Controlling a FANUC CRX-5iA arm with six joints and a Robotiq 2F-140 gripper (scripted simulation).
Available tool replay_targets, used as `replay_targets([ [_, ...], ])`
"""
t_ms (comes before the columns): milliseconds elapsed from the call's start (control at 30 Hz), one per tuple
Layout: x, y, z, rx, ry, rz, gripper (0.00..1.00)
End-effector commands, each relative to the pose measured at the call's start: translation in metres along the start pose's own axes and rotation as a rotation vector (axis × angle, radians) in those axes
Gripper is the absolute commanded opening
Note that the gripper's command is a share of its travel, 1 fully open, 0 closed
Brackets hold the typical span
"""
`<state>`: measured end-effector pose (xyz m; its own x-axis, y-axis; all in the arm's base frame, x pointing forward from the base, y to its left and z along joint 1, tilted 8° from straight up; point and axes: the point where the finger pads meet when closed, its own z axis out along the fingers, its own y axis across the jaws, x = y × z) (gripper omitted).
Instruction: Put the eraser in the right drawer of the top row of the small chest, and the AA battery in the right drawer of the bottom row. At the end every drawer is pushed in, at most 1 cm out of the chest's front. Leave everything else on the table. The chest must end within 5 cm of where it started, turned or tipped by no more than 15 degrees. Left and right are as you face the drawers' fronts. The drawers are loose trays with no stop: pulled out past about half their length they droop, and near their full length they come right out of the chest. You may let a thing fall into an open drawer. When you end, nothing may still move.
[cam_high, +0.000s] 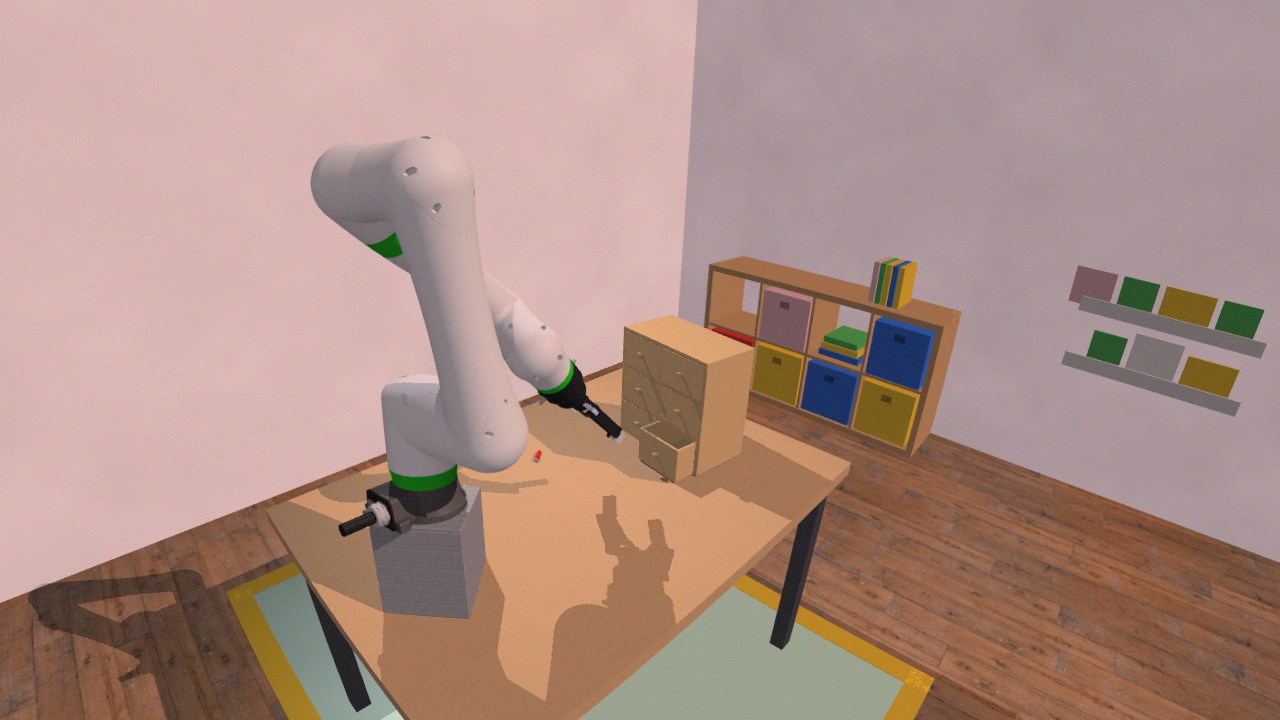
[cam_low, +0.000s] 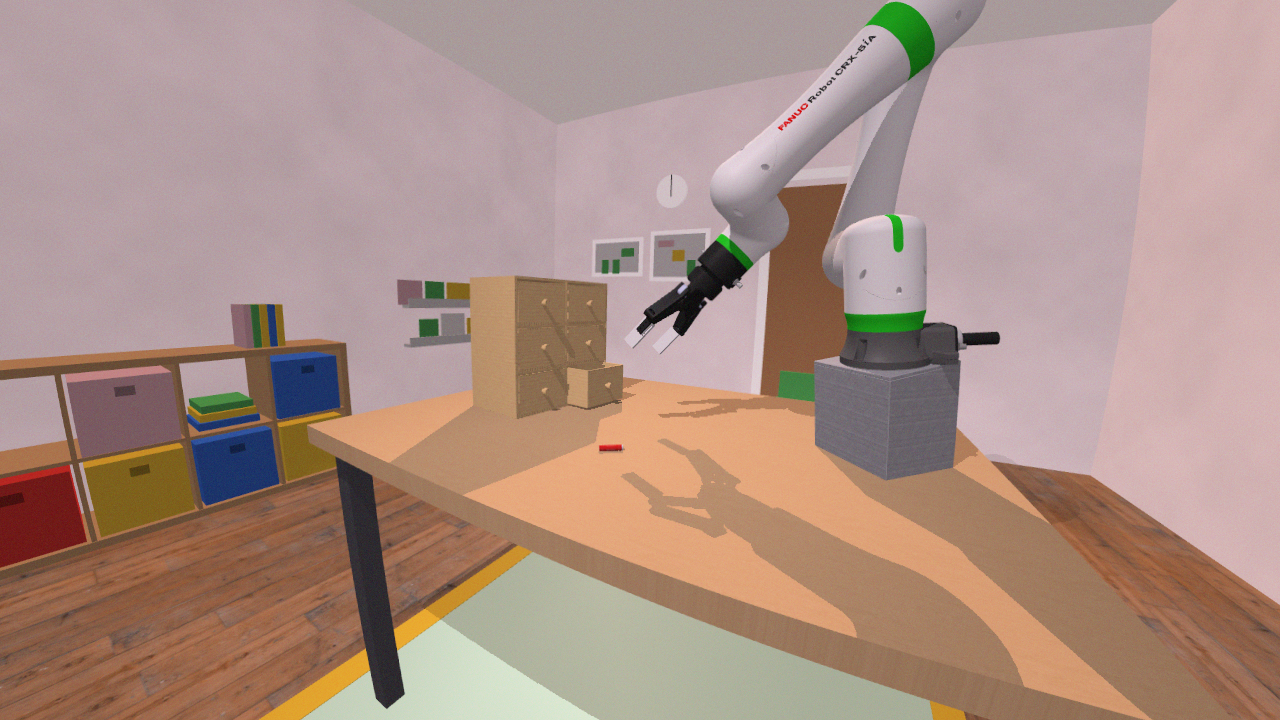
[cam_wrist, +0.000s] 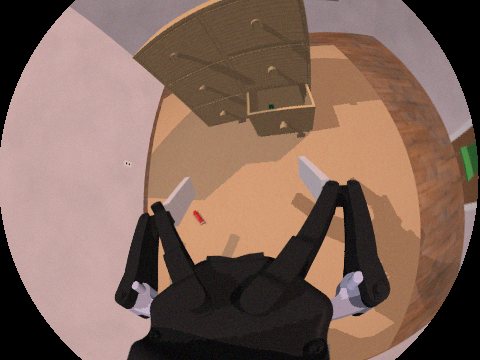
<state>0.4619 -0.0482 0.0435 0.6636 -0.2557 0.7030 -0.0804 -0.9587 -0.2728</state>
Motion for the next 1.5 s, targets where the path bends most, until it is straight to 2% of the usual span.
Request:
replay_targets([
  [0,-0.005,0.042,0.006,-0.196,0.165,-0.015,1.0],
  [67,-0.008,0.052,0.002,-0.232,0.175,-0.019,1.0],
  [200,-0.008,0.054,0.002,-0.238,0.177,-0.019,1.0],
  [233,-0.008,0.054,0.002,-0.238,0.177,-0.019,0.0],
  [1033,-0.009,0.055,0.003,-0.238,0.176,-0.019,0.0],
  [1333,-0.009,0.058,0.015,-0.239,0.176,-0.019,0.0],
  [1467,-0.01,0.061,0.032,-0.239,0.176,-0.019,0.0],
])
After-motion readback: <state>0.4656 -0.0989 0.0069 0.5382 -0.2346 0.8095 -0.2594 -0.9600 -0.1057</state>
